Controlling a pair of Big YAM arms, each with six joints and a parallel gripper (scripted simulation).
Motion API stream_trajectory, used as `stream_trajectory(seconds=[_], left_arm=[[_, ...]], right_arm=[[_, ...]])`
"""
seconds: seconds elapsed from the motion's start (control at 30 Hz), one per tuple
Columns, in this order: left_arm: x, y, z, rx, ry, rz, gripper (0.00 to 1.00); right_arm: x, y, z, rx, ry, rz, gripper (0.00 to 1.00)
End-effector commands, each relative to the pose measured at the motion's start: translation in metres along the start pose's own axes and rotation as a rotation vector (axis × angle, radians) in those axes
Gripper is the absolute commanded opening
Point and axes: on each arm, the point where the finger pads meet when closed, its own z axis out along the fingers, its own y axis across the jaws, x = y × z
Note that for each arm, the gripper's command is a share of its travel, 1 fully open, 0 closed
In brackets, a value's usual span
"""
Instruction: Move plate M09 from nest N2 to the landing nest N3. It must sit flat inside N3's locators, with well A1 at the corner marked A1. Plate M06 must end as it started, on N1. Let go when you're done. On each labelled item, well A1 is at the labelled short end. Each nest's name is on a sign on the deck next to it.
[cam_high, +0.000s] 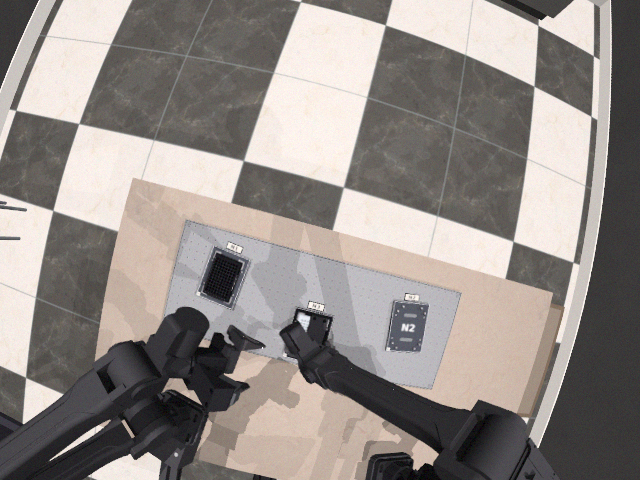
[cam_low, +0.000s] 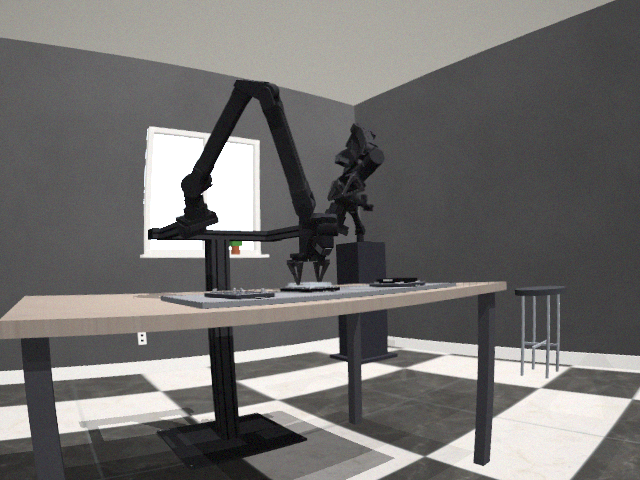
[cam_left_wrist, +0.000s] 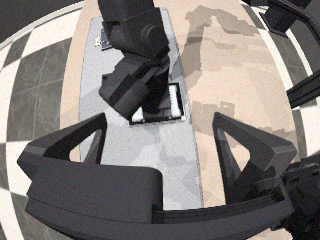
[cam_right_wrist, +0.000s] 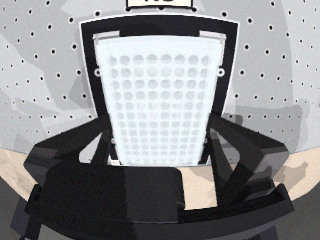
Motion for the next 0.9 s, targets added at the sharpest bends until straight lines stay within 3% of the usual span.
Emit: stream_trajectory(seconds=[0.0,0.03,0.37,0.73,0.87], left_arm=[[-0.010,0.018,-0.010,-0.034,-0.014,0.026,1.00],[-0.010,0.018,-0.010,-0.034,-0.014,0.026,1.00],[-0.010,0.018,-0.010,-0.034,-0.014,0.026,1.00],[-0.010,0.018,-0.010,-0.034,-0.014,0.026,1.00],[-0.010,0.018,-0.010,-0.034,-0.014,0.026,1.00]], right_arm=[[-0.006,0.005,-0.001,-0.003,-0.004,0.015,0.90],[-0.006,0.005,-0.001,-0.003,-0.004,0.015,1.00],[0.005,0.012,-0.017,-0.008,-0.005,-0.002,1.00],[0.002,-0.008,-0.031,0.001,0.005,0.017,1.00],[0.011,-0.005,-0.061,-0.004,-0.001,-0.004,1.00]])
